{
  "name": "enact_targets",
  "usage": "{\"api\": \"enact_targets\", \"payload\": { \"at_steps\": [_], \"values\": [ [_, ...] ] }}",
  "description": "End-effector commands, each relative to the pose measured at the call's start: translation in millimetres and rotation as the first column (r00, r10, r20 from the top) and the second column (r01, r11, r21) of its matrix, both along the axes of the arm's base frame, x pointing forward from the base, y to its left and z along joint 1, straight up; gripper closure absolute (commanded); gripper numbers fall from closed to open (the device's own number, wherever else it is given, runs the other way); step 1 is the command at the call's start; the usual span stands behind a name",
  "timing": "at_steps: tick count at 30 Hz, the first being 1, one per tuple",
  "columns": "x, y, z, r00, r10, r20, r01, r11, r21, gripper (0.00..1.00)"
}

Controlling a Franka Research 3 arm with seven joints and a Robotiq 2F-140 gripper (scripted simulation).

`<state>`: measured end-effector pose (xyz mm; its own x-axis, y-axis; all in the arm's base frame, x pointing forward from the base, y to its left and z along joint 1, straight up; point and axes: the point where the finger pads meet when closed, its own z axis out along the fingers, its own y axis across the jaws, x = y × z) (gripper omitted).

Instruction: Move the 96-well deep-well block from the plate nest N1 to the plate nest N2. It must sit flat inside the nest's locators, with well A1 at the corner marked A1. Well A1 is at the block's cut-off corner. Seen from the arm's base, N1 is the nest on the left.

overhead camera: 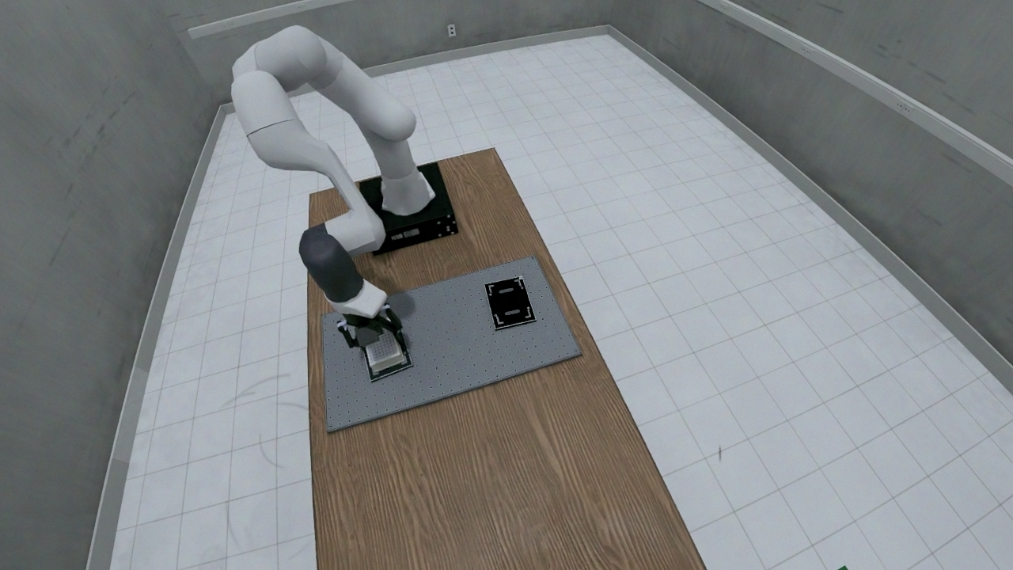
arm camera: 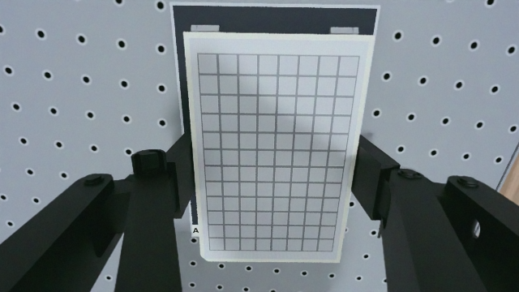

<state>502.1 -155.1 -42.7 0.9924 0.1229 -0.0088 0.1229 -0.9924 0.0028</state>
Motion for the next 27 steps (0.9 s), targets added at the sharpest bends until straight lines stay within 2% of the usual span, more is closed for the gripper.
{"api": "enact_targets", "payload": {
  "at_steps": [1, 8, 9, 27],
  "values": [
    [2.7, -0.3, 0.3, 1.000, -0.003, 0.006, 0.003, 1.000, -0.002, 0.40],
    [2.8, -0.4, -0.2, 1.000, -0.003, 0.006, 0.003, 1.000, -0.002, 0.40],
    [2.8, -0.4, -0.2, 1.000, -0.003, 0.006, 0.003, 1.000, -0.002, 0.00],
    [2.8, -0.4, -0.2, 1.000, -0.003, 0.006, 0.003, 1.000, -0.002, 0.00]
  ]
}}
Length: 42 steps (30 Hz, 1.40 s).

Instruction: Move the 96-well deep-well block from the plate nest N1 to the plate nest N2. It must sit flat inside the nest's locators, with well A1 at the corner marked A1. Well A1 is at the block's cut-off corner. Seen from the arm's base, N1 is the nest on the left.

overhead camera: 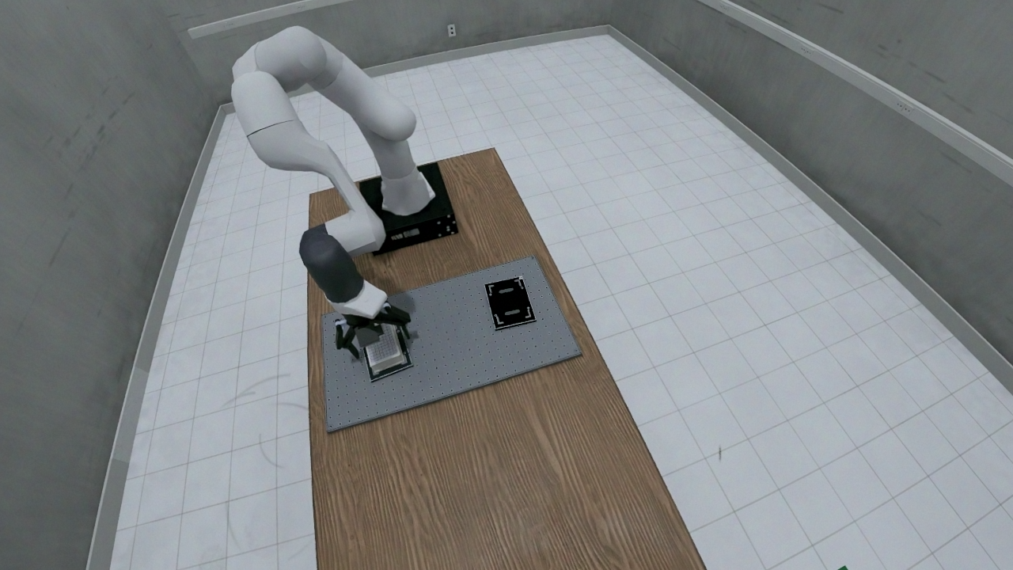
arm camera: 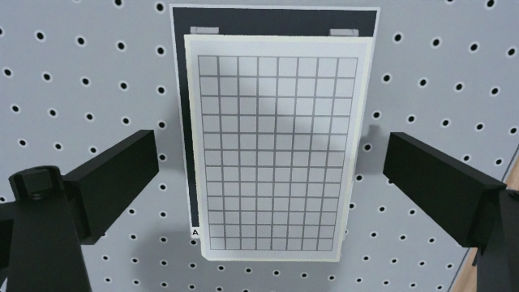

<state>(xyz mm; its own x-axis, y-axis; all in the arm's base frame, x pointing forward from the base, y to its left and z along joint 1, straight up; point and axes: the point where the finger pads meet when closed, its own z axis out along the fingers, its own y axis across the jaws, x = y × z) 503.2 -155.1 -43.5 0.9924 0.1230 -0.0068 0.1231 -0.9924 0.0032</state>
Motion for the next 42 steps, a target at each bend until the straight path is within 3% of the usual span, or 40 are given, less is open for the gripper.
{"api": "enact_targets", "payload": {
  "at_steps": [1, 30, 42],
  "values": [
    [1.7, 0, 0.6, 1.000, -0.003, 0.004, 0.003, 1.000, -0.001, 0.00],
    [1.9, 0, 70.0, 1.000, -0.003, 0.004, 0.003, 1.000, -0.001, 0.00],
    [1.9, 0, 79.0, 1.000, -0.003, 0.004, 0.003, 1.000, -0.001, 0.00]
  ]
}}
